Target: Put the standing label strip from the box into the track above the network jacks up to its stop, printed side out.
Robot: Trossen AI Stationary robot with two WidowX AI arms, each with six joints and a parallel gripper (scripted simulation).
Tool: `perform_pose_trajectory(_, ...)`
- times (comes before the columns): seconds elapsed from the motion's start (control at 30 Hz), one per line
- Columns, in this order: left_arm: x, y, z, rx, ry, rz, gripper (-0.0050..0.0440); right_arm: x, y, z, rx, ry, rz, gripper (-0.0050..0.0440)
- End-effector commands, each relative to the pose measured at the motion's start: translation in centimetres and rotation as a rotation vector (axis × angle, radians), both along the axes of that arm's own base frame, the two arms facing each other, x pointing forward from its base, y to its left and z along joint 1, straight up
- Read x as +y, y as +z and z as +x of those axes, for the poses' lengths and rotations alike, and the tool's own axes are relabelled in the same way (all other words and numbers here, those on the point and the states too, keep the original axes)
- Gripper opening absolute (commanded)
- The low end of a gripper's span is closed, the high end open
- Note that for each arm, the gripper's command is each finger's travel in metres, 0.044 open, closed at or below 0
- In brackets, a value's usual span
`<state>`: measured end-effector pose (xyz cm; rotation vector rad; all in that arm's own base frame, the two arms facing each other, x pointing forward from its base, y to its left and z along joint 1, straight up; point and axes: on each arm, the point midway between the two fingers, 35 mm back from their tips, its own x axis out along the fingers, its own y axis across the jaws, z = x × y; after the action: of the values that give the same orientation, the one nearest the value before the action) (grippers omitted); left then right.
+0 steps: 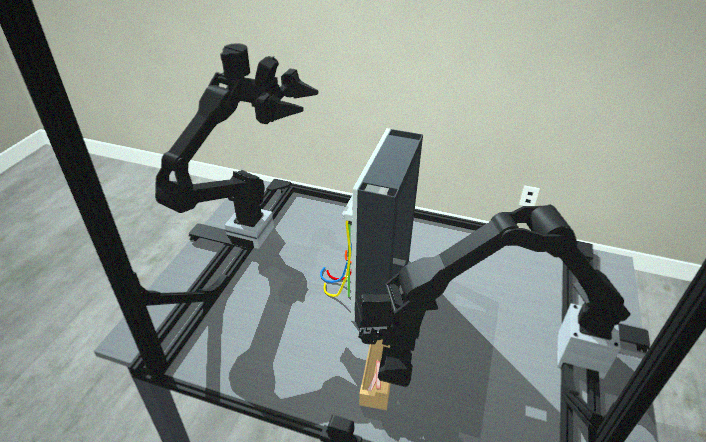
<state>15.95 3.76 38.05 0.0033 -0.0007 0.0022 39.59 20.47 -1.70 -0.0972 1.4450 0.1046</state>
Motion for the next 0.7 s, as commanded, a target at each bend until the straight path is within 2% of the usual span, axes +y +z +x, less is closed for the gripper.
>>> perform_pose_trajectory(0.0,-0.1,0.2,0.0,-0.001,-0.002,0.001,0.0440,0.6,3.9,0.8,-0.057,-0.002,0.037,-0.0050)
perform_pose_trajectory(0.33,-0.1,0.2,0.0,-0.001,-0.002,0.001,0.0440,0.6,5.3,0.6,-0.057,-0.002,0.037,-0.0050)
perform_pose_trajectory(0.57,-0.1,0.2,0.0,-0.001,-0.002,0.001,0.0440,0.5,9.1,0.4,-0.057,-0.002,0.037,-0.0050)
perform_pose_trajectory(0.67,-0.1,0.2,0.0,-0.001,-0.002,0.001,0.0440,0.4,9.7,0.4,-0.057,-0.002,0.037,-0.0050)
